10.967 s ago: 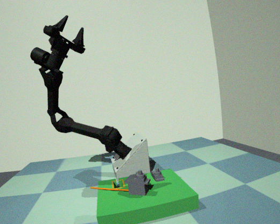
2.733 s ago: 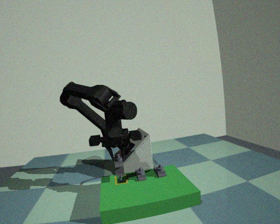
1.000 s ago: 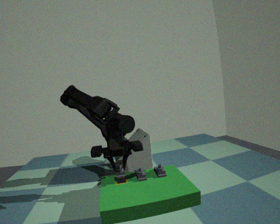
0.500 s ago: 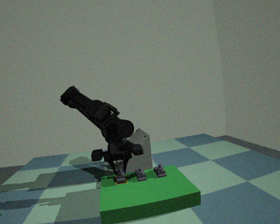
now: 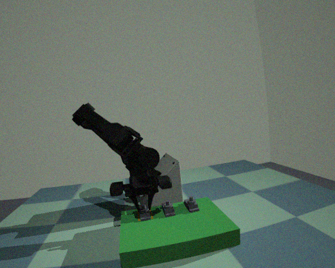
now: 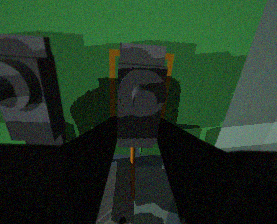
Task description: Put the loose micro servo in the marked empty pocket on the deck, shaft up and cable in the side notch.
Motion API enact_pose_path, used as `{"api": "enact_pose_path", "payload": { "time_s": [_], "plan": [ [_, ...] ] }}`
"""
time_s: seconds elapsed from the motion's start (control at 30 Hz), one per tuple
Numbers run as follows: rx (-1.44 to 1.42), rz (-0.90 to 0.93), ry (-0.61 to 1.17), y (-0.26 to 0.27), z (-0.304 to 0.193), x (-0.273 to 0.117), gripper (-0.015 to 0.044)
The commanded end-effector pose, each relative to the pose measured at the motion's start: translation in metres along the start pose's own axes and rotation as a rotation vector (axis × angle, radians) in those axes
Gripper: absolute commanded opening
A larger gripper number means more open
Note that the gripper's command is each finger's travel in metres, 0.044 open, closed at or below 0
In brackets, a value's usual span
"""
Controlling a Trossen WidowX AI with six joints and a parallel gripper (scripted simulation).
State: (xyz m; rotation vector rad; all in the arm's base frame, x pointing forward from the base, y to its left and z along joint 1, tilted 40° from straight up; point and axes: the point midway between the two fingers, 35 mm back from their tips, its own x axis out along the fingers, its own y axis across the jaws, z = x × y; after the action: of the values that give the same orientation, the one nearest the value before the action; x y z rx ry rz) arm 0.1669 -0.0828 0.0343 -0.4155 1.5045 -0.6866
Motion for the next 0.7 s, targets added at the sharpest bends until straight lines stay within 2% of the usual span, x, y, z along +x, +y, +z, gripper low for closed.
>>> {"api": "enact_pose_path", "payload": {
  "time_s": [0.0,0.07,0.1,0.2,0.33,0.57,0.67],
  "plan": [
    [-0.005,-0.001,-0.002,0.0,0.0,0.0,0.0131],
    [-0.005,-0.001,-0.002,0.0,0.0,0.0,0.0184],
    [-0.005,-0.001,-0.002,0.0,0.0,0.0,0.0187],
    [-0.005,0.0,-0.002,0.0,0.0,-0.006,0.0187],
    [-0.006,0.001,-0.002,0.0,-0.002,-0.033,0.0187],
    [-0.006,0.001,-0.002,0.0,0.0,-0.035,0.0187],
    [-0.011,-0.002,-0.004,-0.001,0.008,-0.038,0.0266]
  ]
}}
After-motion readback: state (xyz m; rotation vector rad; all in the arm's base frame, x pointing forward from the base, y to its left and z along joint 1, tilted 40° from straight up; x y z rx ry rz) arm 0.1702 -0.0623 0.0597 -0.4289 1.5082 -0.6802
